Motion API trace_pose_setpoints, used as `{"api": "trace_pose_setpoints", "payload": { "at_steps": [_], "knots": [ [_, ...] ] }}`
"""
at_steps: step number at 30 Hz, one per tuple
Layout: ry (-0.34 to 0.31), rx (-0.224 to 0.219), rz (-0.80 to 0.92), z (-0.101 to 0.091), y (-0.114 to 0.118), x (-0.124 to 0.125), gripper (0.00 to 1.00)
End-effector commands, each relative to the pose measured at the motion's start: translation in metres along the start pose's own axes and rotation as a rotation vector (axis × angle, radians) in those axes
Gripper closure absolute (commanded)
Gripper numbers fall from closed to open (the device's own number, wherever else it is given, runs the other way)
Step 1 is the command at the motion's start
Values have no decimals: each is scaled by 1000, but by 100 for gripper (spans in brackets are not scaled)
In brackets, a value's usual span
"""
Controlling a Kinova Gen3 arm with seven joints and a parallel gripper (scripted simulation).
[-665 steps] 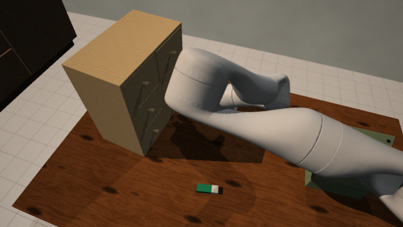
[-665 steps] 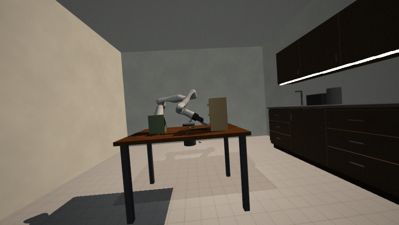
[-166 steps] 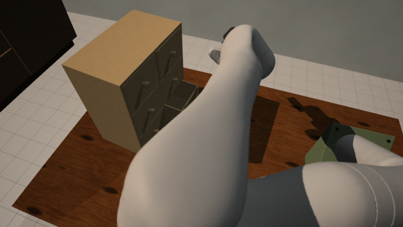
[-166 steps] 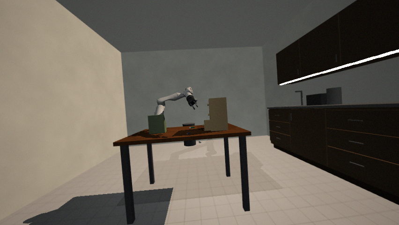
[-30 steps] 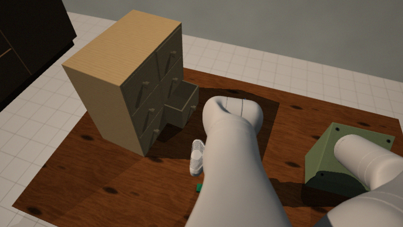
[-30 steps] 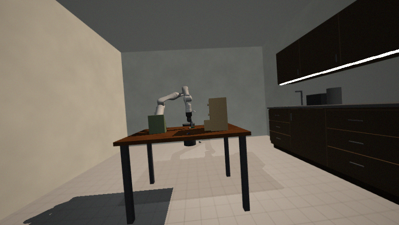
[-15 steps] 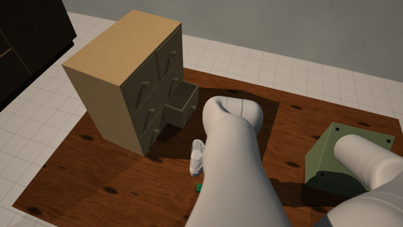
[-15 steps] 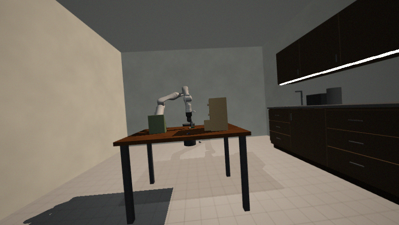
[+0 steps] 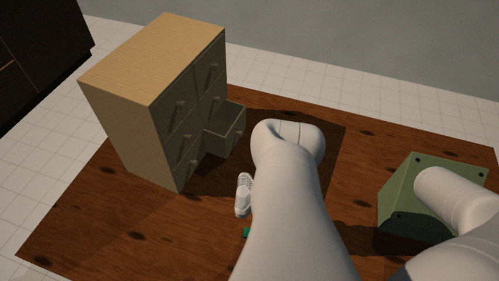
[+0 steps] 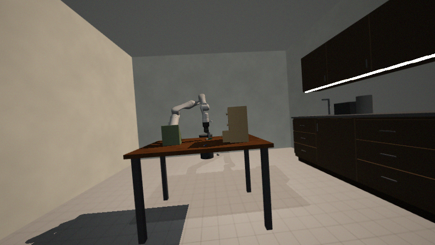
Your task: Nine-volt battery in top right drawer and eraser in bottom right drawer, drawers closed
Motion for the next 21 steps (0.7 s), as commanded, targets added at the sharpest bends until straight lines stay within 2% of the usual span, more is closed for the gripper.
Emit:
{"api": "trace_pose_setpoints", "payload": {
  "at_steps": [1,21],
  "knots": [
    [2,-1,0,-1,0,0,25],
    [2,-1,0,4,0,0,25]
  ]
}}
Point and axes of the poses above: the point where the finger pads meet when closed, its own z axis out along the fingers, its own y axis across the jaws, x = y × z, the point moved 9 cm from there along -z, back along the fingers, and after that the axes turned 1 degree about z, right-handed, at the moved point
